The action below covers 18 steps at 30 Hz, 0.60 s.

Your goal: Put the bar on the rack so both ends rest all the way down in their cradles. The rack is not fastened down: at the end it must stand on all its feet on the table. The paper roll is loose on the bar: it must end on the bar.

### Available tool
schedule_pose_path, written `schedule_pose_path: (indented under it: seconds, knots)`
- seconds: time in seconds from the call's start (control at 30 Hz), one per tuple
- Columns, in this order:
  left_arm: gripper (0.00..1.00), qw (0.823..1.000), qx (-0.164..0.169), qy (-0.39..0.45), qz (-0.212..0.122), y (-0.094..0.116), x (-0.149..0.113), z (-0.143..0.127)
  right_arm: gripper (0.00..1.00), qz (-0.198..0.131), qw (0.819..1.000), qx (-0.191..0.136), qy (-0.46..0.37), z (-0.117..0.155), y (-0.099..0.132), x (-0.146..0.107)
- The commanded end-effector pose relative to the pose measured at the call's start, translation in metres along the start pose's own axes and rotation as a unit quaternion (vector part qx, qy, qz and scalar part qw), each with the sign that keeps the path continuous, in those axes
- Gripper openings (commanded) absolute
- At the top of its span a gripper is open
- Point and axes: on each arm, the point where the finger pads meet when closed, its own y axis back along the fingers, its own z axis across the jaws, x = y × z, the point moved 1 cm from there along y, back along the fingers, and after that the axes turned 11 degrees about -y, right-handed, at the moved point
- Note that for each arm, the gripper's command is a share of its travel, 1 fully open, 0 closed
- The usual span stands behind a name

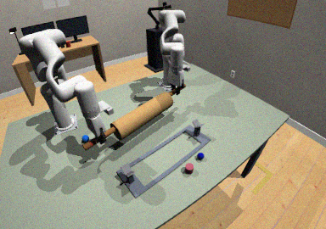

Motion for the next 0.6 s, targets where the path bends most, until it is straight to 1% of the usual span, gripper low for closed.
schedule_pose_path:
  seconds: [0.0,0.17,0.27,0.3,0.57]
  knots:
    - [0.12,1.000,-0.001,-0.002,0.000,0.003,-0.001,0.009,0.12,0.001,1.000,-0.001,-0.002,0.007,0.003,0.000]
    - [0.12,1.000,-0.001,-0.006,0.000,0.006,-0.001,0.025,0.12,0.001,1.000,-0.001,-0.005,0.019,0.007,-0.002]
    - [0.12,1.000,-0.001,-0.005,0.000,0.006,-0.001,0.022,0.12,0.001,1.000,-0.001,-0.005,0.017,0.006,-0.001]
    - [0.12,1.000,-0.001,-0.007,0.000,0.008,-0.001,0.031,0.12,0.001,1.000,-0.001,-0.007,0.024,0.008,-0.002]
    - [0.12,1.000,0.000,-0.015,0.000,0.016,-0.003,0.069,0.12,0.000,1.000,-0.001,-0.015,0.052,0.017,-0.005]
